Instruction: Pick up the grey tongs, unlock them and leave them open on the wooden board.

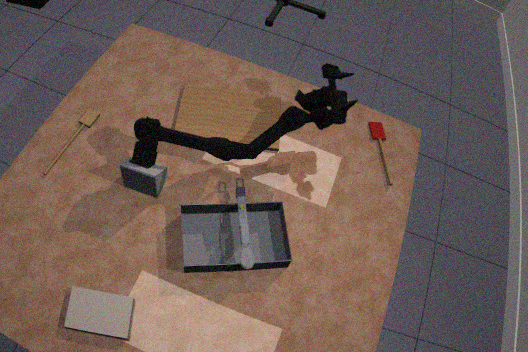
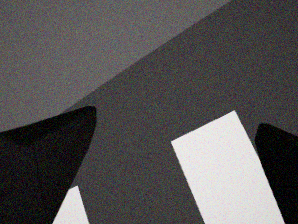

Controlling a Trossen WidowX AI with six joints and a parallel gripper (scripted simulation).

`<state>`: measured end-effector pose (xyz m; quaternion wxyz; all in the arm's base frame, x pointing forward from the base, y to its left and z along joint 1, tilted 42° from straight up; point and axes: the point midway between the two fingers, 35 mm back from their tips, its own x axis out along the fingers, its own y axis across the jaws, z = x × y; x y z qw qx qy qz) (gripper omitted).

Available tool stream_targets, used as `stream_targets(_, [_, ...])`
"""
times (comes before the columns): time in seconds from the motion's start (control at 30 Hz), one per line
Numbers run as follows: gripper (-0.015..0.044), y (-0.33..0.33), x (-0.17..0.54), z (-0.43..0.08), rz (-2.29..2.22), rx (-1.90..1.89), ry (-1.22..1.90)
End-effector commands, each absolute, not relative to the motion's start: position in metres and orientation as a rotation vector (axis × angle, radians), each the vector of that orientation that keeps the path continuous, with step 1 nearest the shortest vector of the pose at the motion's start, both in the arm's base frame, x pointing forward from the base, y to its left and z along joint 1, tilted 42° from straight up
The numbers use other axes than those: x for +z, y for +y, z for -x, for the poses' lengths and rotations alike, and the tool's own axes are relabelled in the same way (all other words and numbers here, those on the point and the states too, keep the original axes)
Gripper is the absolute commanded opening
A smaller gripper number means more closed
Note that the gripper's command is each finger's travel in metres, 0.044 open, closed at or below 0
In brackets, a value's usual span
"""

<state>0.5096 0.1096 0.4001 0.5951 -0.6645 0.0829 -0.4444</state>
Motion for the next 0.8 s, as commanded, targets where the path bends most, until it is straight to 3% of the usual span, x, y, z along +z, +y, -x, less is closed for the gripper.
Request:
stream_targets(0.0, [0.0374,0.11,0.403,-0.508,1.542,-1.035,0.185])
stream_targets(0.17, [0.026,0.118,0.424,-0.492,1.526,-1.054,0.13])
stream_targets(0.77, [0.026,0.113,0.531,-0.381,1.35,-1.179,-0.062])
